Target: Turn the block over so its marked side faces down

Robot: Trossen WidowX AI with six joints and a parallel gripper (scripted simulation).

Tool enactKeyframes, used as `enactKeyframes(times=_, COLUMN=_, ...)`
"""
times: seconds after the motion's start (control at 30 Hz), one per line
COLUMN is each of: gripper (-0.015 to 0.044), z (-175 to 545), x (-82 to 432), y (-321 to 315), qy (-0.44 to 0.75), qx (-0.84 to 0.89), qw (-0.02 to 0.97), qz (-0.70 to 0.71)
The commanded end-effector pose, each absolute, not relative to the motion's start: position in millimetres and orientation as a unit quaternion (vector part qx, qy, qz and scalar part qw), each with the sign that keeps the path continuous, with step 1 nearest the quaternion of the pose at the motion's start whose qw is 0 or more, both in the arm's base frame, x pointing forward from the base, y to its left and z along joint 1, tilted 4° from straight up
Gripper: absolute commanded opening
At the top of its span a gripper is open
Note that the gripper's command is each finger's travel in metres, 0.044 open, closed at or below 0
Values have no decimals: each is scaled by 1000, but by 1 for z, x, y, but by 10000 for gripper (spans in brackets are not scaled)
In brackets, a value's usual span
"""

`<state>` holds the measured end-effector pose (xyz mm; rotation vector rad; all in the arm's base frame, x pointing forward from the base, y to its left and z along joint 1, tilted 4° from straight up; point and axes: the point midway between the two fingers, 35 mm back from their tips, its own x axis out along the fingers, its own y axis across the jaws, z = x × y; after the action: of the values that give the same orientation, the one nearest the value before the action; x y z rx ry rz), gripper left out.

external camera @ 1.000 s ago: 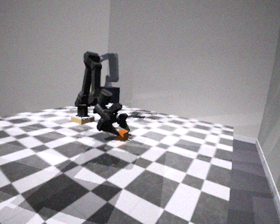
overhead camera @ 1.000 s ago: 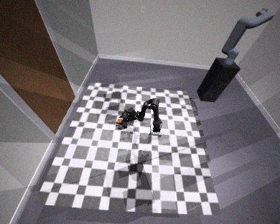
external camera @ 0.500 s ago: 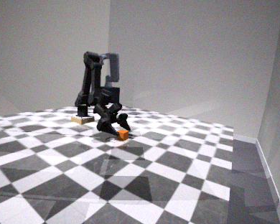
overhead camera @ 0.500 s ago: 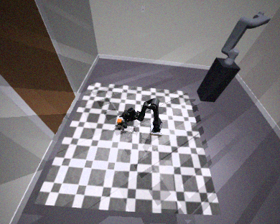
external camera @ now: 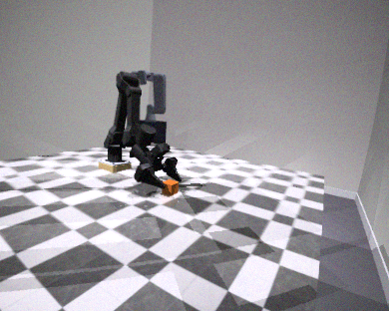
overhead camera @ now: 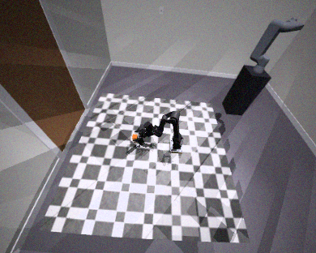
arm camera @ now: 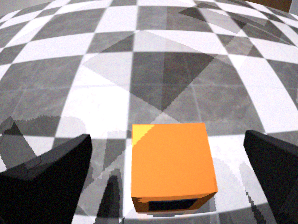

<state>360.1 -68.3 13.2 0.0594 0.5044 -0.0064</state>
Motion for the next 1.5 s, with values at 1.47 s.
enactKeyframes(times=1.47, gripper=440, z=99, x=374, y=-74, qy=654, qx=32, qw=756, qz=12)
